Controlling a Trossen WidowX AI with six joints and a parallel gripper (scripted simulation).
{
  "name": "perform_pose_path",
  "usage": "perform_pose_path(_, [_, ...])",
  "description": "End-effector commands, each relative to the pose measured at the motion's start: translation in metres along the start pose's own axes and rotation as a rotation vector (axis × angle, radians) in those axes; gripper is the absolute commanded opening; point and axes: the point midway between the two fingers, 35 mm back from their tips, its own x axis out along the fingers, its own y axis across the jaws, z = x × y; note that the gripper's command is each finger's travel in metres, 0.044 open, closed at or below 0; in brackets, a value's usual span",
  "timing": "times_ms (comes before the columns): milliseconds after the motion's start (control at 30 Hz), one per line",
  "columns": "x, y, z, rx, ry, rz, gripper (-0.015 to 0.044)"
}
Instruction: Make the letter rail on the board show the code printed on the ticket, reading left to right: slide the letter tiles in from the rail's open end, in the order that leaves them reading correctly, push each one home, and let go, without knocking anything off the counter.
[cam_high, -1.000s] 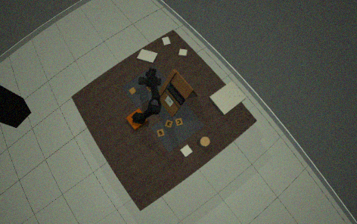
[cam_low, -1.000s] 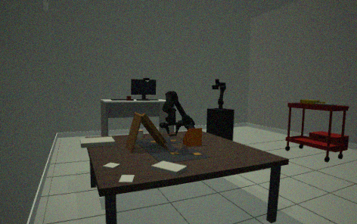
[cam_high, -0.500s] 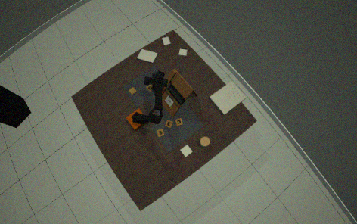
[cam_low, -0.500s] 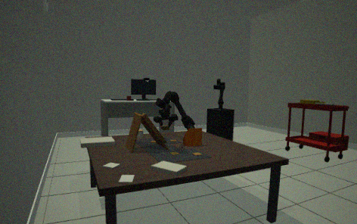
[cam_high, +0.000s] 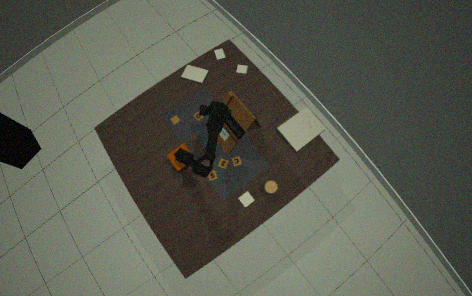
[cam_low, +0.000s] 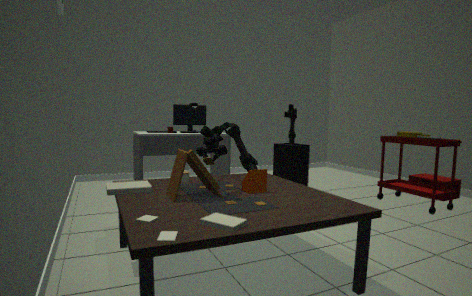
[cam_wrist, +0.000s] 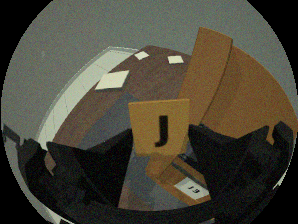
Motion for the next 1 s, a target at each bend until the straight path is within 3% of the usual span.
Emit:
perform_pose_path(0, [-0.010,-0.010,-0.001,0.003,-0.035,-0.019,0.0000])
perform_pose_path(967, [-0.097,-0.131,-0.070,0.197,-0.177,-0.351,0.0000])
